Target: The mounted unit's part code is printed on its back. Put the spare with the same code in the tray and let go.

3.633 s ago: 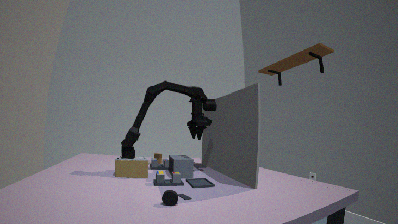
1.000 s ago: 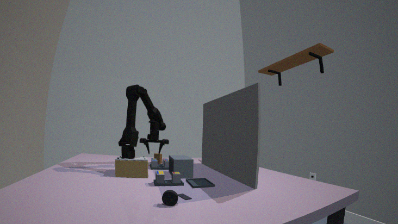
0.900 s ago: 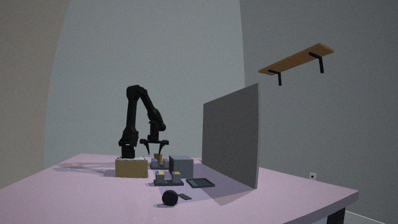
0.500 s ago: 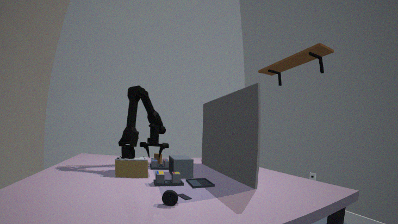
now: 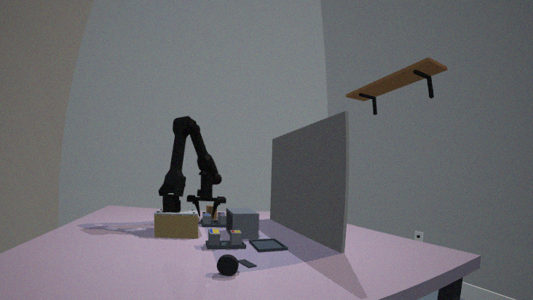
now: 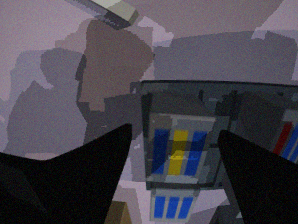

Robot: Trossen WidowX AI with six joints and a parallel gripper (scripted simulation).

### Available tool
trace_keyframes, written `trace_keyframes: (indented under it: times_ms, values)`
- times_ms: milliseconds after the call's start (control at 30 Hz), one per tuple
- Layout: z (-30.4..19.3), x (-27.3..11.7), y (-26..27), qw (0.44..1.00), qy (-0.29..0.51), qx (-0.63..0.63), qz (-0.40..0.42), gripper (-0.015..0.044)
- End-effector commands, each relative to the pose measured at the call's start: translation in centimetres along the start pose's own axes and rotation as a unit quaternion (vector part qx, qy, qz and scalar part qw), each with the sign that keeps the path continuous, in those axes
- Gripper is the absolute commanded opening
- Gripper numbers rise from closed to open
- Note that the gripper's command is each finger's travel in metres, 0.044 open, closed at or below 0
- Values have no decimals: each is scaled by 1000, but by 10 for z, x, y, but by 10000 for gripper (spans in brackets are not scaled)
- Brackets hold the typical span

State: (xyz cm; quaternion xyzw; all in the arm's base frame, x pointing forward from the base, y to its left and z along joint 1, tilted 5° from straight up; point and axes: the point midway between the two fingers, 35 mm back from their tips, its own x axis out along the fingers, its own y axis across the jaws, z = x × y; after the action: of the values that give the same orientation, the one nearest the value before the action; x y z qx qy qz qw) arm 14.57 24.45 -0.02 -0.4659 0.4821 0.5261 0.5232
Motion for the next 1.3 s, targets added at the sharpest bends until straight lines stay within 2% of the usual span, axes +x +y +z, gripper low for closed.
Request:
trace_keyframes:
  times_ms: [0, 367, 567, 800, 933, 1267]
  values:
    - [-2, 9, 1, 1000, 2, 2, 1, 300]
    - [-3, 16, 2, 1000, 2, 2, 1, 300]
    - [-3, 14, 2, 1000, 2, 0, 1, 142]
    - [-3, 14, 2, 1000, 2, 0, 1, 96]
    - [-3, 14, 2, 1000, 2, 0, 1, 0]
    - [-1, 4, 1, 1000, 2, 0, 1, 0]
